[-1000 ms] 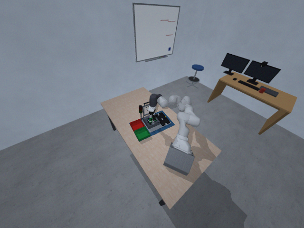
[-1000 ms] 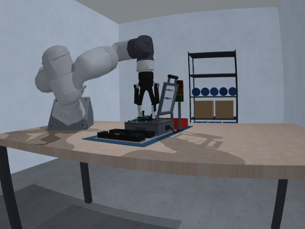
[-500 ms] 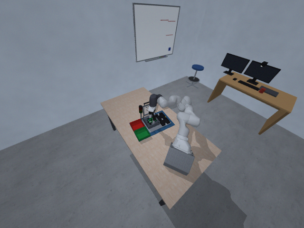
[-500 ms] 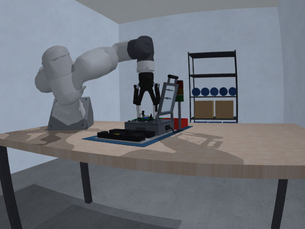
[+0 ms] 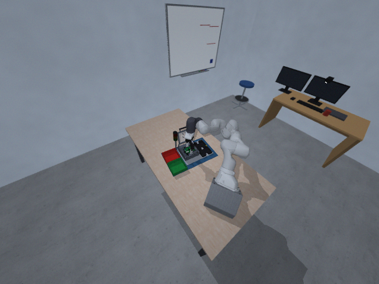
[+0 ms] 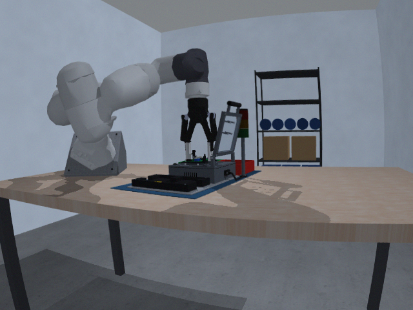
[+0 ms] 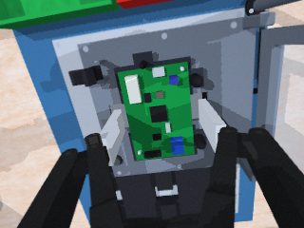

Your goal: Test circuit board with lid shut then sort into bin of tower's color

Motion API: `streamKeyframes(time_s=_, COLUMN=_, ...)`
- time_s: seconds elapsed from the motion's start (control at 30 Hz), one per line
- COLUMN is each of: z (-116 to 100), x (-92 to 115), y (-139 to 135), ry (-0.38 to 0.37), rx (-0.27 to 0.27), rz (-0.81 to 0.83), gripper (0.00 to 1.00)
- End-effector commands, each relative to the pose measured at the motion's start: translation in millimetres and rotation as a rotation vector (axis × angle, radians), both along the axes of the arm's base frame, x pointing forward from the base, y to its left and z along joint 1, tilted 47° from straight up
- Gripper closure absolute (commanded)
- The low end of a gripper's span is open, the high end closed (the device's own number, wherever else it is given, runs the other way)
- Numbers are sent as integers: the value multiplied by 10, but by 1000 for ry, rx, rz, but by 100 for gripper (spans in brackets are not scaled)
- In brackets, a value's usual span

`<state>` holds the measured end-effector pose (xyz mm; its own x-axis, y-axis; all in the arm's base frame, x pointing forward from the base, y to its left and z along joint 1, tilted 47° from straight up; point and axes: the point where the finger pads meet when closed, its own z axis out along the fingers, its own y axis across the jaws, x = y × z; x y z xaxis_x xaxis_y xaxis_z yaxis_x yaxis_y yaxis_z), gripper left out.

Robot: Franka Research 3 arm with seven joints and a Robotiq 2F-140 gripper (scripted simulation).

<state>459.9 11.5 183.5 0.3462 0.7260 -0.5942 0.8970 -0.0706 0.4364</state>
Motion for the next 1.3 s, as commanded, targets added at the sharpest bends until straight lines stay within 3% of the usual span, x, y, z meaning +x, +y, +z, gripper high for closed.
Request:
streamKeyframes(time_s=0.0, z=-7, x=7, y=1, ry=0, rx=2, rz=2, gripper=42)
streamKeyframes(time_s=0.87, z=13, x=-1, y=21, ry=0, rx=2, rz=2, gripper=42)
streamKeyframes(time_s=1.07, z=94, x=-34, y=102, ry=0, rx=2, rz=2, gripper=42)
streamKeyframes(time_s=1.27, z=375, x=-148, y=385, ry=0, rx=2, rz=2, gripper=42)
